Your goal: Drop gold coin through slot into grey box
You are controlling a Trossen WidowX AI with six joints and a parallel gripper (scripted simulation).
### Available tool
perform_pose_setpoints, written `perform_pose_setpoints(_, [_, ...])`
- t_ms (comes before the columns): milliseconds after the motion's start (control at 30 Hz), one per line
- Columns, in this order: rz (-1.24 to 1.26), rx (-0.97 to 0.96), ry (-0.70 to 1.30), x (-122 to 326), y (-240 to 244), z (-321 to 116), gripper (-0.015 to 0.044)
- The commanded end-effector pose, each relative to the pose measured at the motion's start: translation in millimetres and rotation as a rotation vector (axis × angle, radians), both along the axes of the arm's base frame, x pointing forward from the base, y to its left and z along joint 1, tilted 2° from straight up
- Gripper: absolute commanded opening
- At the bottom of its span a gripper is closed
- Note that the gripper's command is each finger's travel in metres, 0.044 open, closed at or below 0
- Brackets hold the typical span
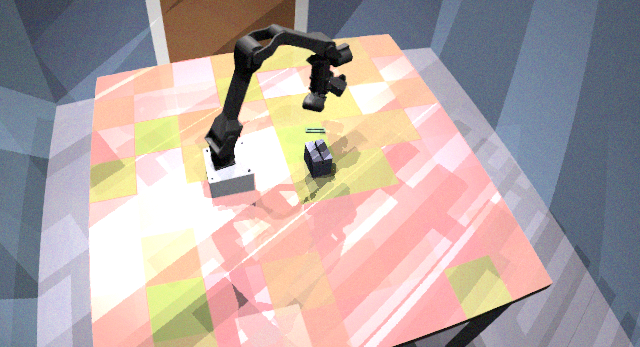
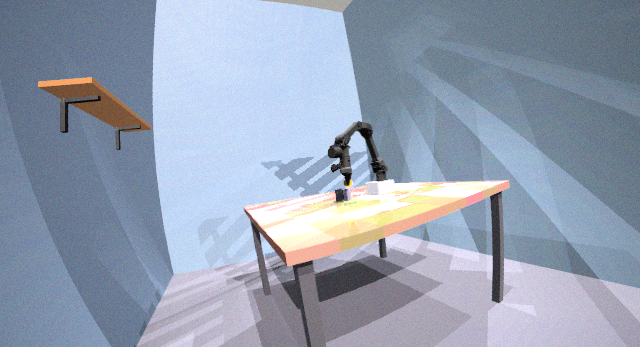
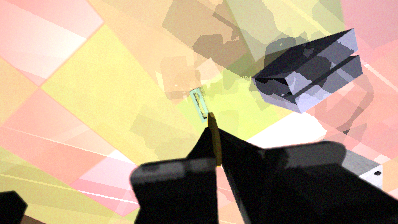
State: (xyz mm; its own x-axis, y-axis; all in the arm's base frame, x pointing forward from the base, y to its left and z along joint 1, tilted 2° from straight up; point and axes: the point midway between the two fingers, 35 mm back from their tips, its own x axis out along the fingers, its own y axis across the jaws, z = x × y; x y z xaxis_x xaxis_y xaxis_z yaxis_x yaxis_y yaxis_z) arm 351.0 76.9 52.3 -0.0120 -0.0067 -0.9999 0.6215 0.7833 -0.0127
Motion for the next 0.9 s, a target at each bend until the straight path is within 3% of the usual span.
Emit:
perform_pose_setpoints(0, [-0.142,0.003,-0.002,-1.6,0.4,1.5,0.0000])
perform_pose_setpoints(867, [-0.990,-0.007,-0.004,-8.1,-1.1,1.9,0.0000])
